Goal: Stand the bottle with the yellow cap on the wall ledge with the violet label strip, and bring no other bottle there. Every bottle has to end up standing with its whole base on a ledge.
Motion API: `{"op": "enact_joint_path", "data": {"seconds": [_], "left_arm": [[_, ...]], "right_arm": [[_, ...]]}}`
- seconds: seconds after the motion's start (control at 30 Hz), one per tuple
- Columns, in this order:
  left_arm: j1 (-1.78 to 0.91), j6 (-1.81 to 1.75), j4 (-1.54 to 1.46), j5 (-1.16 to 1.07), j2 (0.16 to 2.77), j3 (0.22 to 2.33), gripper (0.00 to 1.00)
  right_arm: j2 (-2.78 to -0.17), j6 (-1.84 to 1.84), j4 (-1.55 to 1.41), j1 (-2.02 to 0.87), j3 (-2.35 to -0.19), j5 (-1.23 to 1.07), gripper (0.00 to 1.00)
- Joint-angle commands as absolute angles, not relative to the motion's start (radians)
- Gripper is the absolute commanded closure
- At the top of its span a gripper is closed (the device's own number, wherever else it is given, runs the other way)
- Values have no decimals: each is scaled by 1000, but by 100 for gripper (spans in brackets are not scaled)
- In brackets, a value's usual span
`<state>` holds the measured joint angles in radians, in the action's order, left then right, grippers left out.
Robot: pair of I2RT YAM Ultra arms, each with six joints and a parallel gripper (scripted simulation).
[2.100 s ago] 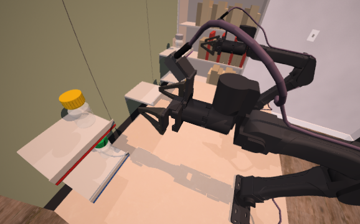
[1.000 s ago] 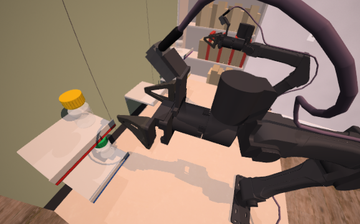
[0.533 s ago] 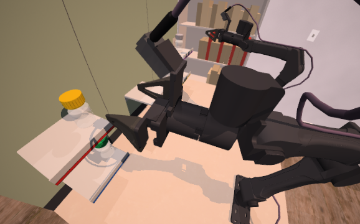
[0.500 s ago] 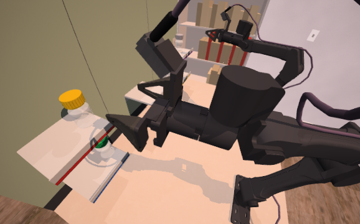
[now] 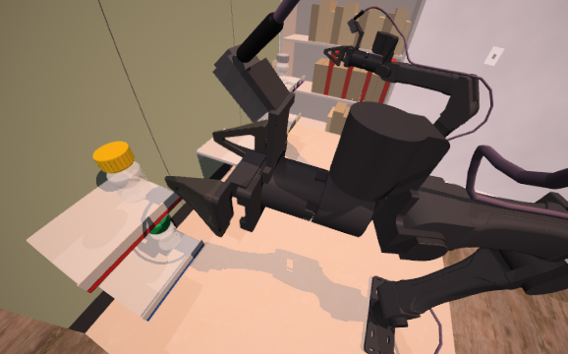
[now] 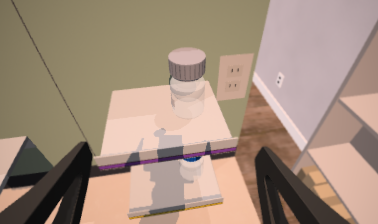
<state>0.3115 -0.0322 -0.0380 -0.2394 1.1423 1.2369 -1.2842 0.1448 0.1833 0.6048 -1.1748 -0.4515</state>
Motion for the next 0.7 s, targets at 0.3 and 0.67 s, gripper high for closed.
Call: {"op": "enact_joint_path", "data": {"seconds": [0.3,0.67], "left_arm": [[220,-2,173,-132,1415,1331,6],[190,4,205,-108,1585,1423,6]], "right_arm": [[-1379,129,-47,306,-1429,-322,0],[-1575,105,-295,-184,-1754,-183,0]]}}
